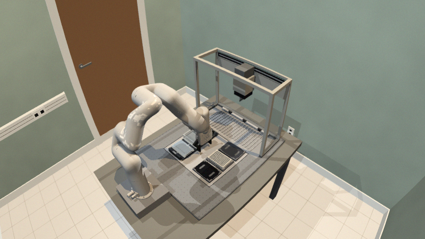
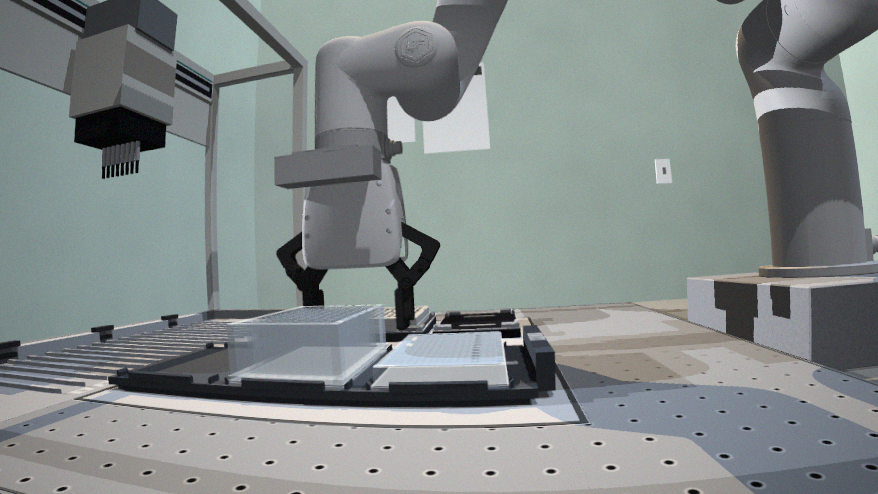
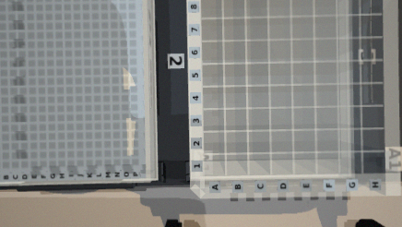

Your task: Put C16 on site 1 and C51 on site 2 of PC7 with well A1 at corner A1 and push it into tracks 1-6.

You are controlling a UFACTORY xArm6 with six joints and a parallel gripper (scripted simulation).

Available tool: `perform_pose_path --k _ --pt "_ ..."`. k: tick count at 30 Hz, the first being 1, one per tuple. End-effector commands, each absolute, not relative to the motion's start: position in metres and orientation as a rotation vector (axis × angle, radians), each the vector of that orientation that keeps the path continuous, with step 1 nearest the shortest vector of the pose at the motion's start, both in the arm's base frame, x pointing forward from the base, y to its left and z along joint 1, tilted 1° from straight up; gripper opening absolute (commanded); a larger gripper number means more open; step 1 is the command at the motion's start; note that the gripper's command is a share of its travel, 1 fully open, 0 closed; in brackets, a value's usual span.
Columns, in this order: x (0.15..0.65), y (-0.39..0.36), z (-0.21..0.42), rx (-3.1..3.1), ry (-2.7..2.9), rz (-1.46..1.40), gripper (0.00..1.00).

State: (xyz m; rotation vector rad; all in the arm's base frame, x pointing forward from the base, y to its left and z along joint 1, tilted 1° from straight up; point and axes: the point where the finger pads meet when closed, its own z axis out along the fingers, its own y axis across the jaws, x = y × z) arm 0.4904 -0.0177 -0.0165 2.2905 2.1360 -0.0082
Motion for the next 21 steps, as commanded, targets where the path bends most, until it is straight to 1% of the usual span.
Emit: perform_pose_path --k 1,21 --pt "0.492 -0.018 -0.015 2.289 2.134 -0.004 1.00" --pt "0.492 -0.018 -0.027 2.289 2.134 -0.004 1.00"
